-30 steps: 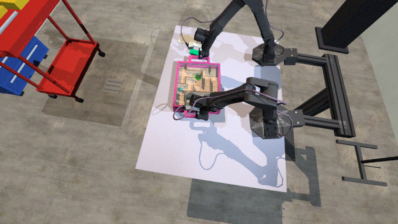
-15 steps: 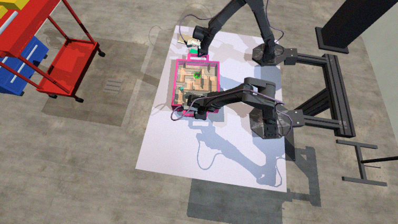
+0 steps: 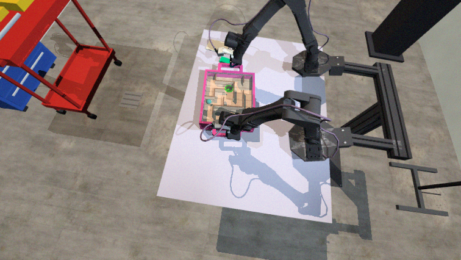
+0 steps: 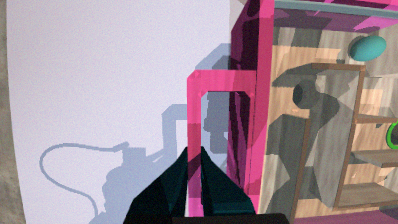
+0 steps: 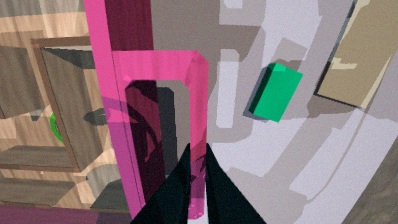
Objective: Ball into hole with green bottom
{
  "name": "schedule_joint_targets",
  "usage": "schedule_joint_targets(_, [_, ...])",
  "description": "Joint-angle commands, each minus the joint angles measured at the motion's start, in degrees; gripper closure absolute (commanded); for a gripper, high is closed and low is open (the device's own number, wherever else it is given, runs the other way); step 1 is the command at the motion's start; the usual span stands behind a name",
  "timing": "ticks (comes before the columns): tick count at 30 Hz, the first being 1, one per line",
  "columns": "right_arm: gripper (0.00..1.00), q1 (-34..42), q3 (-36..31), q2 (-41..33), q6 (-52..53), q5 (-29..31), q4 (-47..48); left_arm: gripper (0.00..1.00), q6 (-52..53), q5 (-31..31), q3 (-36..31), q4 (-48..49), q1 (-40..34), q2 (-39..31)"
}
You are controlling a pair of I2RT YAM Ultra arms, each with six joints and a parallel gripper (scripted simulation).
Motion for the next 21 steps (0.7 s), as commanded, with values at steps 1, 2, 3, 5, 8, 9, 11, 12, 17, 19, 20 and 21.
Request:
schedule_joint_targets(1, [1.0,1.93,4.91,-4.66,0.64,3.81,-1.14,1.0,0.77,4.19,3.96,3.34,0.41,0.19])
schedule_joint_targets(2, [1.0,1.89,5.24,-4.26,0.49,3.2,-1.94,1.0,0.1,3.63,4.22,2.1,-0.22,0.58])
schedule_joint_targets(3, [1.0,1.55,4.77,-5.01,-0.17,1.64,1.16,1.0,-0.33,1.9,4.15,2.72,-1.05,-1.78])
schedule_joint_targets(5, [1.0,1.55,4.77,-5.01,-0.17,1.64,1.16,1.0,-0.33,1.9,4.15,2.72,-1.05,-1.78])
schedule_joint_targets(8, [1.0,-0.53,8.42,-0.32,-0.65,-2.56,-3.13,1.0,-1.69,-2.59,7.64,-6.31,-2.28,-2.24])
schedule_joint_targets(9, [1.0,-0.3,9.37,-0.37,-0.47,-2.17,-4.31,1.0,-1.6,-2.16,8.61,-6.82,-2.35,-1.96])
schedule_joint_targets(11, [1.0,0.13,10.37,-0.78,-0.34,-2.11,-4.63,1.0,-1.67,-2.11,9.87,-6.92,-2.51,-0.26])
schedule_joint_targets(12, [1.0,0.14,9.81,-1.8,-0.45,-2.07,-2.94,1.0,-1.03,-2.05,9.52,-5.06,-2.59,-1.36])
schedule_joint_targets(17, [1.0,0.34,9.67,-2.27,-0.29,-1.61,-2.27,1.0,-0.81,-1.54,9.12,-3.44,-2.73,-2.18])
schedule_joint_targets(19, [1.0,0.32,9.5,-2.52,-0.3,-1.75,-2.07,1.0,-0.84,-1.72,8.87,-3.29,-2.71,-2.21])
schedule_joint_targets(20, [1.0,0.32,9.54,-2.47,-0.31,-1.74,-2.27,1.0,-0.8,-1.54,8.89,-3.45,-2.73,-2.18])
schedule_joint_targets(21, [1.0,0.32,9.54,-2.47,-0.31,-1.74,-2.27,1.0,-0.8,-1.54,8.89,-3.45,-2.73,-2.18])
